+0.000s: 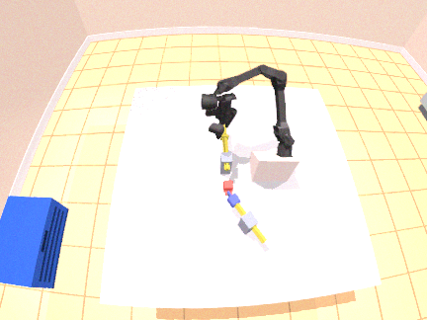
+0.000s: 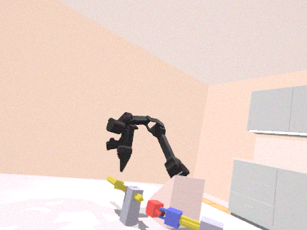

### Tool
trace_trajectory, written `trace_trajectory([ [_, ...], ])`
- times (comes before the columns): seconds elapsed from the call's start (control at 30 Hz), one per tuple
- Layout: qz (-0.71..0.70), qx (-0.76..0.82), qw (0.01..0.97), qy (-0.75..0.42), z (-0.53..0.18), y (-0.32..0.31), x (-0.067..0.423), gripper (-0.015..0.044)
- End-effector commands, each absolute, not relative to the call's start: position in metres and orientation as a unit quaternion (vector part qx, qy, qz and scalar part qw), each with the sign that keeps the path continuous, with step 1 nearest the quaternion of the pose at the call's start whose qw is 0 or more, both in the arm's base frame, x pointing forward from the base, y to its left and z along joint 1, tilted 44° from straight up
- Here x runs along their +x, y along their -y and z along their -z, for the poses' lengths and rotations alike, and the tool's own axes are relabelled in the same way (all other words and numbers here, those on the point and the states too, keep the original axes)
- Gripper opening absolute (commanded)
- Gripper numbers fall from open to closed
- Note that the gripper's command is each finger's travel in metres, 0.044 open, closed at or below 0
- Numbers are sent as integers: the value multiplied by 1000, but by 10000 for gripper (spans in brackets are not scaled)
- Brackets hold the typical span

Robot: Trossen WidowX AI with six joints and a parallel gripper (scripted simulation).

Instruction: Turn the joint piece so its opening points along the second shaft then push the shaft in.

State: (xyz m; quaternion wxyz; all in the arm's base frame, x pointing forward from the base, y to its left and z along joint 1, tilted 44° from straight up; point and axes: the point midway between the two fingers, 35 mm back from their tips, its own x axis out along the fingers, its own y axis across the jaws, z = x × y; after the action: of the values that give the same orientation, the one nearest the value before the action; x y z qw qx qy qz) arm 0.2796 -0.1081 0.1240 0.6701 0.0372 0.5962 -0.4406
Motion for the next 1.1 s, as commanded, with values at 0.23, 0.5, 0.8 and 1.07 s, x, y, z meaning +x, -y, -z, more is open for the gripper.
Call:
trace_trajectory([
  [0.23, 373, -117, 650, -652, -165, 141, 264, 440],
  [0.5, 334, -192, 622, -682, -185, 156, 254, 440],
  [0.8, 392, -132, 644, -643, -177, 162, 253, 440],
  [1.07, 470, -42, 667, -577, -168, 171, 251, 440],
])
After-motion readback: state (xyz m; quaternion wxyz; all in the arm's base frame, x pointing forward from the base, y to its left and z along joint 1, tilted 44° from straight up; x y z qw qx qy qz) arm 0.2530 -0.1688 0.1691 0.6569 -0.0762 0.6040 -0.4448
